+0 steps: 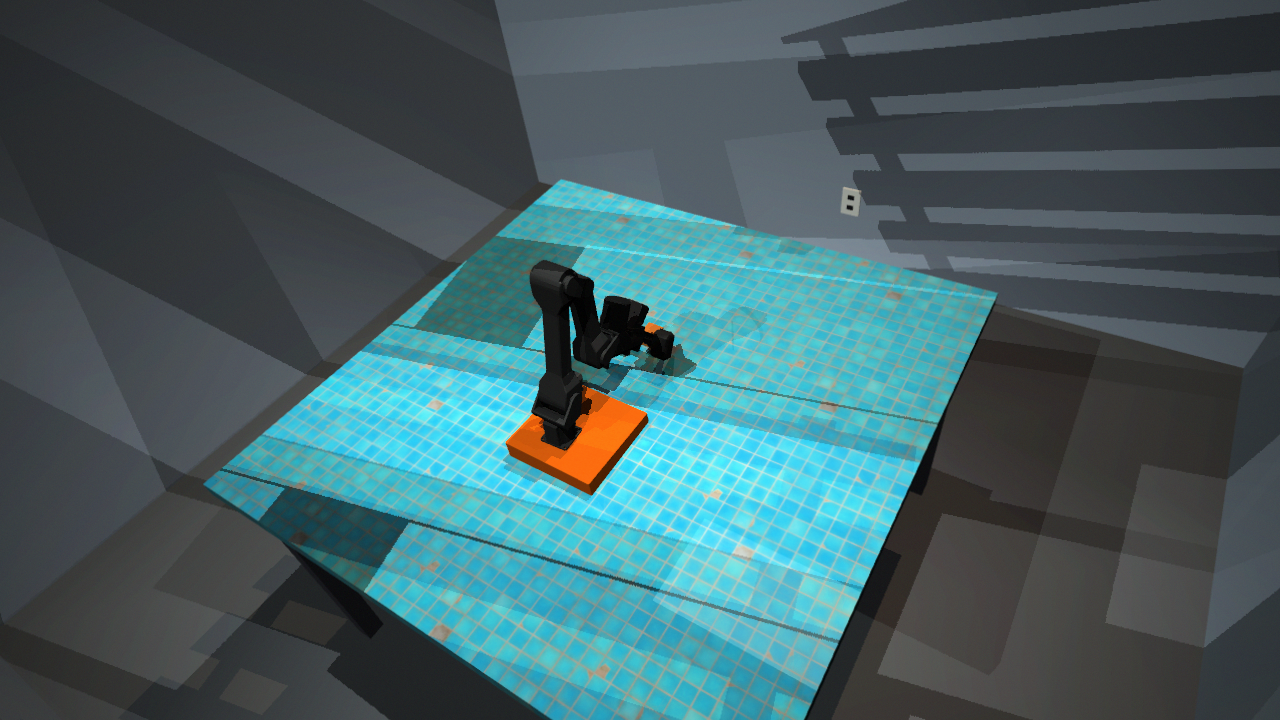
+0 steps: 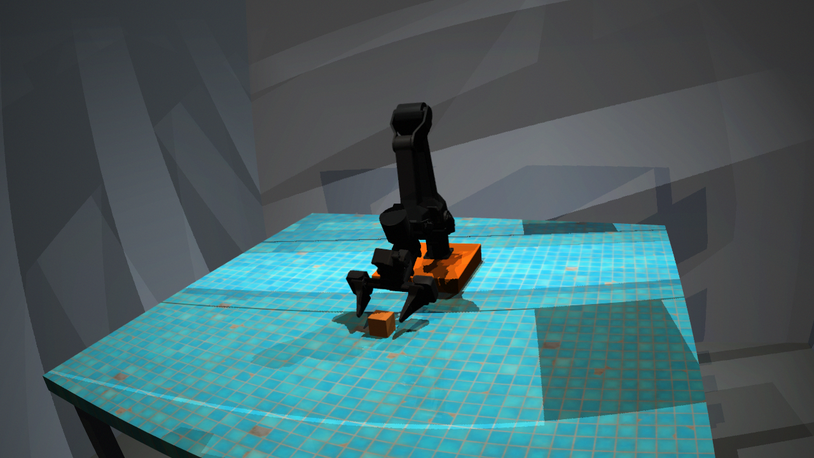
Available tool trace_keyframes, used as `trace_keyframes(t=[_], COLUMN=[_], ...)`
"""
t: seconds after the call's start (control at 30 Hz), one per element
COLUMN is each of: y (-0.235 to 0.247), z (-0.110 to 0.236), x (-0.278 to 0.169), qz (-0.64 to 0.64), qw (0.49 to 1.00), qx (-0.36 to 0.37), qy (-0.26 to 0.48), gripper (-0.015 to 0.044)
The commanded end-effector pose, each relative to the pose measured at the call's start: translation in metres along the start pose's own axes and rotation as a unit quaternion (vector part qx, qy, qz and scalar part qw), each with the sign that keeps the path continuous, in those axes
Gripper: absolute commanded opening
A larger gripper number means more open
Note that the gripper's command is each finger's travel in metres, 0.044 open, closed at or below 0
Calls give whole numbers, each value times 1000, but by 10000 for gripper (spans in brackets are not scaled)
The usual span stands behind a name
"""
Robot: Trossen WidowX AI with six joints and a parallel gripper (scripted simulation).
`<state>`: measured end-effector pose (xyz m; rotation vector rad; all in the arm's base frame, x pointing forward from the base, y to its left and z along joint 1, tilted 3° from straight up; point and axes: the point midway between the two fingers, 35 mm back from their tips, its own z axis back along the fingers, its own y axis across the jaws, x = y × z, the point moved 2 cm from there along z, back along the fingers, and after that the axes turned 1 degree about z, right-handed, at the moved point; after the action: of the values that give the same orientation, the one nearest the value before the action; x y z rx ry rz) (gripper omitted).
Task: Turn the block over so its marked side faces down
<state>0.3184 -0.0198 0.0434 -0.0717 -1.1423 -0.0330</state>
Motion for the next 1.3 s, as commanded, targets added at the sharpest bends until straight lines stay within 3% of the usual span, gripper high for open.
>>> trace_keyframes(t=[0.0, 0.7, 0.97, 1.27], y=[1, 1, 1, 0], z=[0, -1, -3, 47], x=[-1, 0, 24, 58], qz=[3, 2, 2, 3], qw=[1000, 1000, 993, 970], qx=[3, 3, 5, 6], qy=[1, 4, 121, 242], gripper=[440, 440, 440, 440])
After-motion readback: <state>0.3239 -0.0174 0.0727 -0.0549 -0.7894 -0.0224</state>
